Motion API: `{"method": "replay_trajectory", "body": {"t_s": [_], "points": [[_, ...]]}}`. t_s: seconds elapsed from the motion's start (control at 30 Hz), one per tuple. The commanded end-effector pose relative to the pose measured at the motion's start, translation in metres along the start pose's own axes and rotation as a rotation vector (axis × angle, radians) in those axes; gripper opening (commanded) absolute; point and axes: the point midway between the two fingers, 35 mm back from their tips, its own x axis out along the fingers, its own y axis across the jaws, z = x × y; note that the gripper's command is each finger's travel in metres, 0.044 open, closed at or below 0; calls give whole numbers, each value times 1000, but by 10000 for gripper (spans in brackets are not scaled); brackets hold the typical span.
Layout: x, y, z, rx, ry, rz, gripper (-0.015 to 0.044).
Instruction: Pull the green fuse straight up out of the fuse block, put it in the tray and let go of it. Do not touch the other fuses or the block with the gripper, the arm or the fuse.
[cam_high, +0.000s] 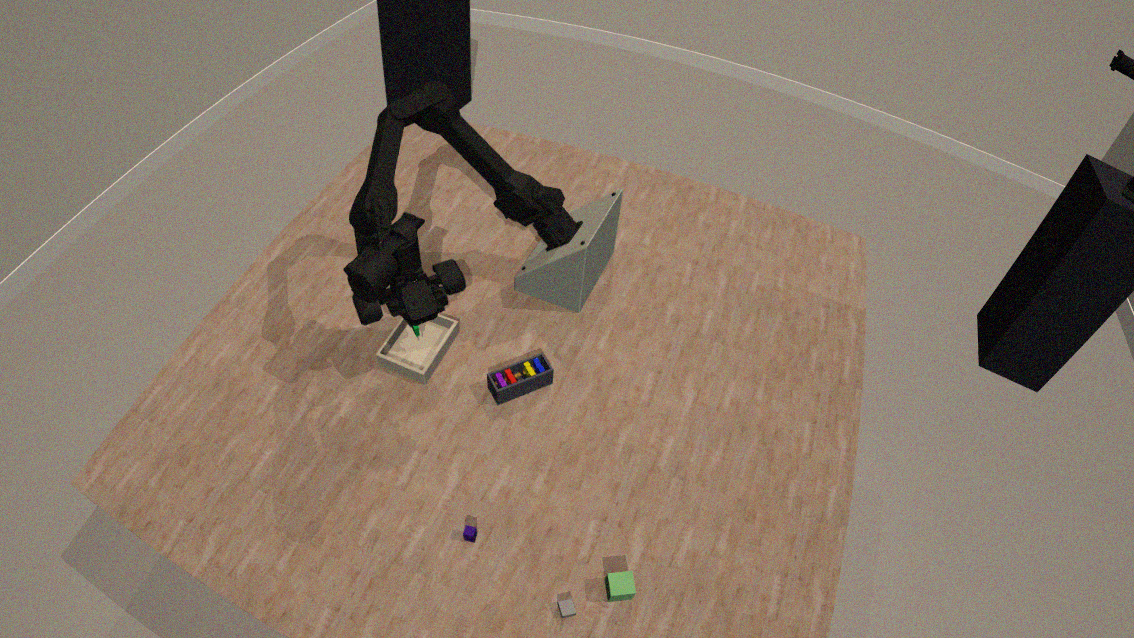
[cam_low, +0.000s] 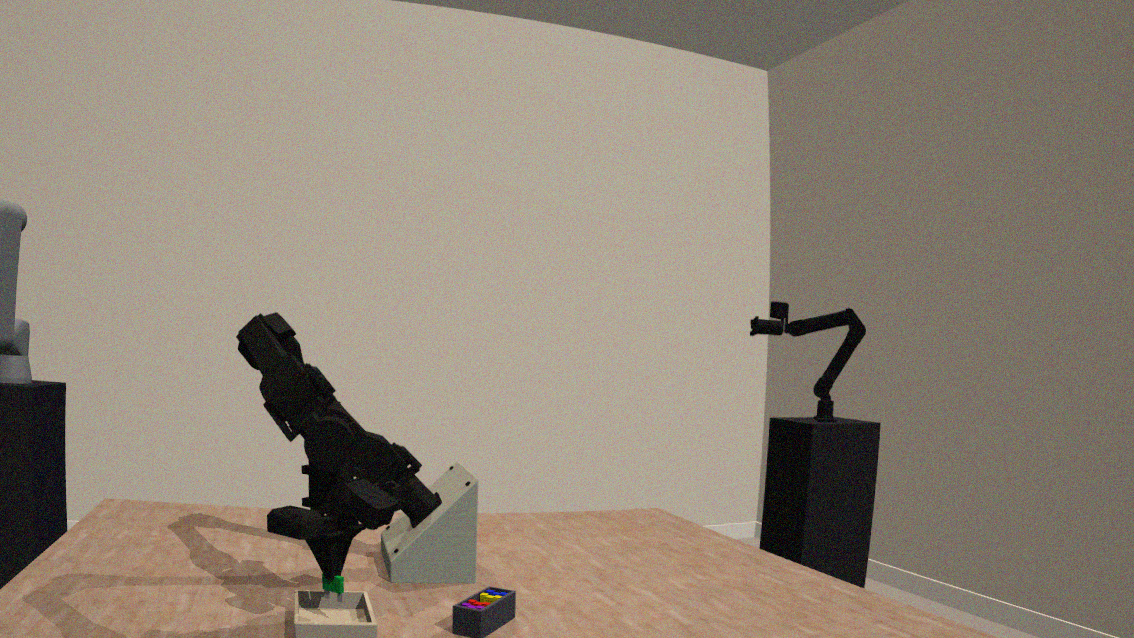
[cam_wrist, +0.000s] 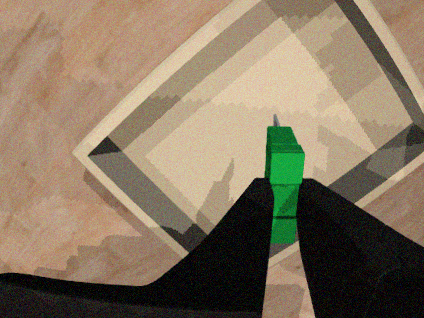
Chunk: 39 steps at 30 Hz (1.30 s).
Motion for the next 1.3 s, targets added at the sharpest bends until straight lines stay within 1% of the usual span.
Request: {"method": "replay_trajectory", "body": {"t_s": [0.0, 0.2, 0.6, 0.63, 0.73, 0.77, 1.27], "points": [[7, 0, -1, -3, 7, -1, 0], [14, 1, -2, -3, 8, -1, 0], [11, 0, -1, 0, 2, 0, 315], [8, 0, -1, 0, 2, 0, 330], [-23, 1, -1, -3, 6, 0, 330], [-26, 1, -1, -4, 7, 0, 330], [-25, 1, 0, -6, 2, 3, 330]]}}
